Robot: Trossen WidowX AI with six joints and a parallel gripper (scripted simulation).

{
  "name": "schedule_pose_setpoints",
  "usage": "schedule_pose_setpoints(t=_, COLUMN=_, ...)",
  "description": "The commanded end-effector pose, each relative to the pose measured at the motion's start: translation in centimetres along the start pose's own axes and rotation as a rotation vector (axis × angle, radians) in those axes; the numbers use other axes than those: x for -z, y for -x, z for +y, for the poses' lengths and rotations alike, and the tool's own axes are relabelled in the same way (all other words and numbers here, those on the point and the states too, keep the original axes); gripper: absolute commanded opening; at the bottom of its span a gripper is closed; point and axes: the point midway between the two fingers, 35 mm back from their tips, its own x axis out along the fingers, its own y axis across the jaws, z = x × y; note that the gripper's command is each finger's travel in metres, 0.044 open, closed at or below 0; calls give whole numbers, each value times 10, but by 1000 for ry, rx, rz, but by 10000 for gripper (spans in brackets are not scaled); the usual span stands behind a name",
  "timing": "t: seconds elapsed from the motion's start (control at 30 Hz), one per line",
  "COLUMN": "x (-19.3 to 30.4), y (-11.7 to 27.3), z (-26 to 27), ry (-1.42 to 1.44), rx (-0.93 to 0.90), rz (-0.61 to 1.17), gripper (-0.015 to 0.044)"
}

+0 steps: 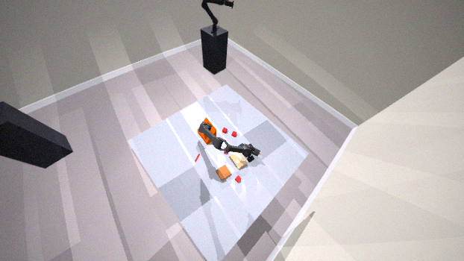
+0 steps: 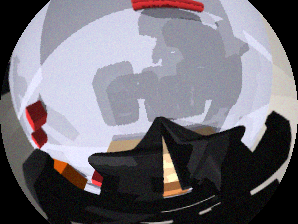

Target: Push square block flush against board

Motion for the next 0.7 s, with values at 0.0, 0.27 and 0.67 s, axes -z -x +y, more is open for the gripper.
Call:
schedule_pose_setpoints(t=0.0, x=2, y=2, z=-3, ry=2, rx=13, rz=-1, gripper=0)
schedule_pose_setpoints(t=0.27, x=7, y=2, z=-3, ry=2, rx=13, rz=-1, gripper=0)
schedule_pose_setpoints(t=0.67, x=16, y=2, z=-4, ry=2, rx=13, rz=-1, gripper=0)
